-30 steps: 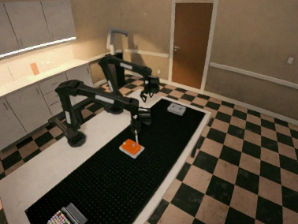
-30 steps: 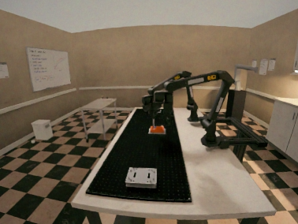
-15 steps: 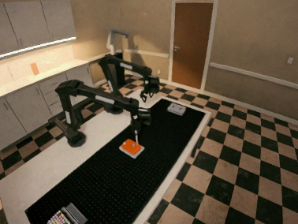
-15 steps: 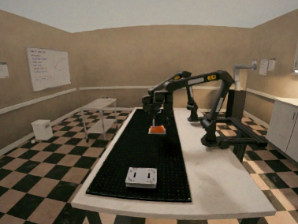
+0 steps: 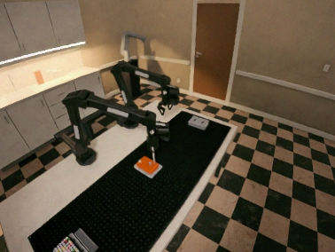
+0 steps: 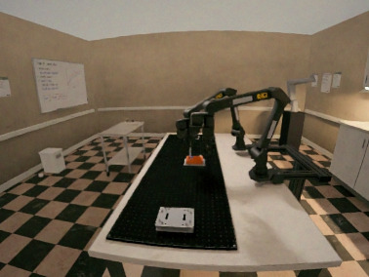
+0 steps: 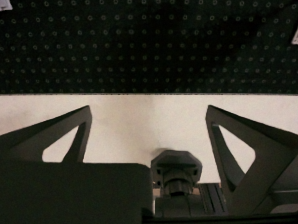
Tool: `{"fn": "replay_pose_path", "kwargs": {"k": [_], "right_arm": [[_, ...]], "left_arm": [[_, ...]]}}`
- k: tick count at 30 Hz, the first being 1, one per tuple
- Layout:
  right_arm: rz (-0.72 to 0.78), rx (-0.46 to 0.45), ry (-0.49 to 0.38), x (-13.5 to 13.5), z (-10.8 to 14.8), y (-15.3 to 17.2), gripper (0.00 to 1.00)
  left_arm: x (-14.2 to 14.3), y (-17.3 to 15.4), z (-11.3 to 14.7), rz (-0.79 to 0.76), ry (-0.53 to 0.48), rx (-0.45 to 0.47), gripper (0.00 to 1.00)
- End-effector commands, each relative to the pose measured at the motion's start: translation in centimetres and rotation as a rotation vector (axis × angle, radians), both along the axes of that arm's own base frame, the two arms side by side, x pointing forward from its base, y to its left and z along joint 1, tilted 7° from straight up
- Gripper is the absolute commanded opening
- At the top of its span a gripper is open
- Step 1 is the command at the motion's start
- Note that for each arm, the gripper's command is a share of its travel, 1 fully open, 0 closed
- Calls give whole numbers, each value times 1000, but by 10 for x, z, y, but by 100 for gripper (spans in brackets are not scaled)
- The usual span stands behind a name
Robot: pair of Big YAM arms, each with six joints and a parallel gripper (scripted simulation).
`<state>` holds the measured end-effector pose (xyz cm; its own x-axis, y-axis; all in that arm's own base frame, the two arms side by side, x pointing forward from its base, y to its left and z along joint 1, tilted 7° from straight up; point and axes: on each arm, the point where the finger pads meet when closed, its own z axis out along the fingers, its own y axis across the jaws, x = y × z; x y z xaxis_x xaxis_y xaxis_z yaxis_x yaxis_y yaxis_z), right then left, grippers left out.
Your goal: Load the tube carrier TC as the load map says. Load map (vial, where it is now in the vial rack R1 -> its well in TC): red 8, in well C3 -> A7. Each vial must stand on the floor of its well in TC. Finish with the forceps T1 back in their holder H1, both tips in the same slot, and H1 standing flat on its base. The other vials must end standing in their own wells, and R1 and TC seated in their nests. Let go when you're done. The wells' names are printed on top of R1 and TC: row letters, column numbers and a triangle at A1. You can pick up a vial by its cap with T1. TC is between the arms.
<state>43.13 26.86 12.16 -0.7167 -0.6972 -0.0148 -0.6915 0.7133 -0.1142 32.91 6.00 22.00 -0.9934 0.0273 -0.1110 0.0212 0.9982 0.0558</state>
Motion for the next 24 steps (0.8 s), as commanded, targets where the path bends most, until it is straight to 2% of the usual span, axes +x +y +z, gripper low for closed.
{"fn": "replay_pose_path", "kwargs": {"k": [1, 24], "right_arm": [[-1, -7, 5, 4, -9, -4, 9], [-1, -7, 5, 5, -14, -4, 9]], "left_arm": [[18, 3, 20, -11, -32, 6, 100], [18, 3, 20, -11, -32, 6, 100]]}}
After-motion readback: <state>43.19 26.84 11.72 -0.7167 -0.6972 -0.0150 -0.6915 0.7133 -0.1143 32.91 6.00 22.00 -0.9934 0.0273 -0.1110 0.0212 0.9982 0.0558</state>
